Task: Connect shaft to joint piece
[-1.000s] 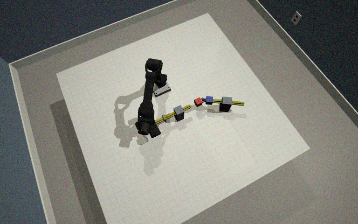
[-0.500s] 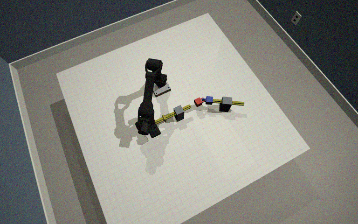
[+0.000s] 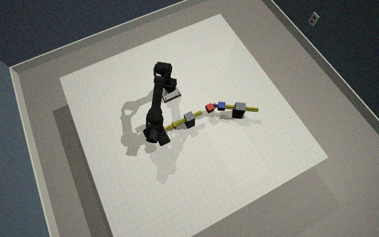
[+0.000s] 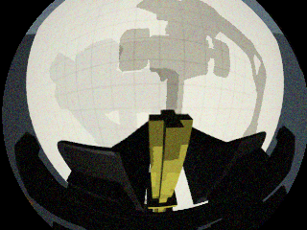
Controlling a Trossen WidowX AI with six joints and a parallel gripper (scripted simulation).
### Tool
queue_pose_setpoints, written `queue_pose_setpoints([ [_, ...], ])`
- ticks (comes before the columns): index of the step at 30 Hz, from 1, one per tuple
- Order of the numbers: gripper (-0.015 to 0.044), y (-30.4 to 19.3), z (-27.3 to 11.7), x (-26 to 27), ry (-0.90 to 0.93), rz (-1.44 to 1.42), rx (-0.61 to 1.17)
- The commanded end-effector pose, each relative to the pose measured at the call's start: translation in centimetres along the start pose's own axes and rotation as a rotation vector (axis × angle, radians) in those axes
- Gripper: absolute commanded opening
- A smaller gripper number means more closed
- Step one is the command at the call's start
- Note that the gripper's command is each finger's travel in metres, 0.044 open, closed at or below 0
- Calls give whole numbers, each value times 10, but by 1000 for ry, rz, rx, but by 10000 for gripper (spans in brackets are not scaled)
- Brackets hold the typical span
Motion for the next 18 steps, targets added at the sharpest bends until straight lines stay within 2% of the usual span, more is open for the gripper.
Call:
queue_pose_setpoints([
  [1,67,0,0,0,0,0,0],
  [10,67,0,0,0,0,0,0],
  [17,20,0,0,0,0,0,0],
  [18,0,0,0,0,0,0,0],
])
Point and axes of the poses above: the point midway between the two fingers, 35 mm back from their tips, its own z axis out along the fingers, its own x axis across the jaws, y = z × x, the point moved 2 cm from there along -z, back along the fingers, and after that the axes turned 13 degrees about -z, right-handed, at the moved point
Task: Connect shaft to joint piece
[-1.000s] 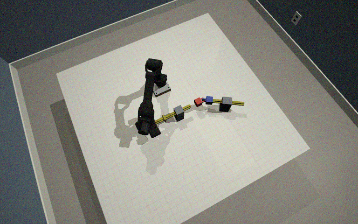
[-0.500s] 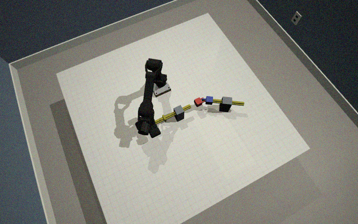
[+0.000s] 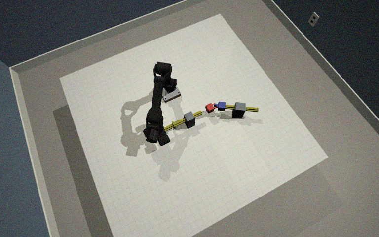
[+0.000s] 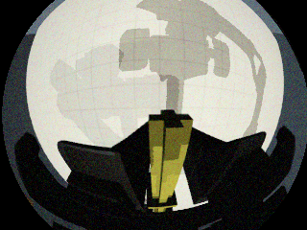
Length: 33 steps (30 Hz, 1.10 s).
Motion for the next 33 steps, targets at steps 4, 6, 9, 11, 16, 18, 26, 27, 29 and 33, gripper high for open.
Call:
queue_pose_setpoints([
  [4,0,-1,0,0,0,0,0],
  [6,0,-2,0,1,1,1,0],
  [9,0,-6,0,1,2,2,-1],
  [11,0,-9,0,2,3,2,-1],
  [16,0,-16,1,4,5,3,-2],
  [18,0,-19,1,4,5,4,-2],
  [26,0,-30,1,7,6,4,-1],
  [27,0,-32,1,7,6,4,-1],
  [29,0,-35,1,8,6,4,-1],
  [33,0,-40,1,9,7,4,-1],
])
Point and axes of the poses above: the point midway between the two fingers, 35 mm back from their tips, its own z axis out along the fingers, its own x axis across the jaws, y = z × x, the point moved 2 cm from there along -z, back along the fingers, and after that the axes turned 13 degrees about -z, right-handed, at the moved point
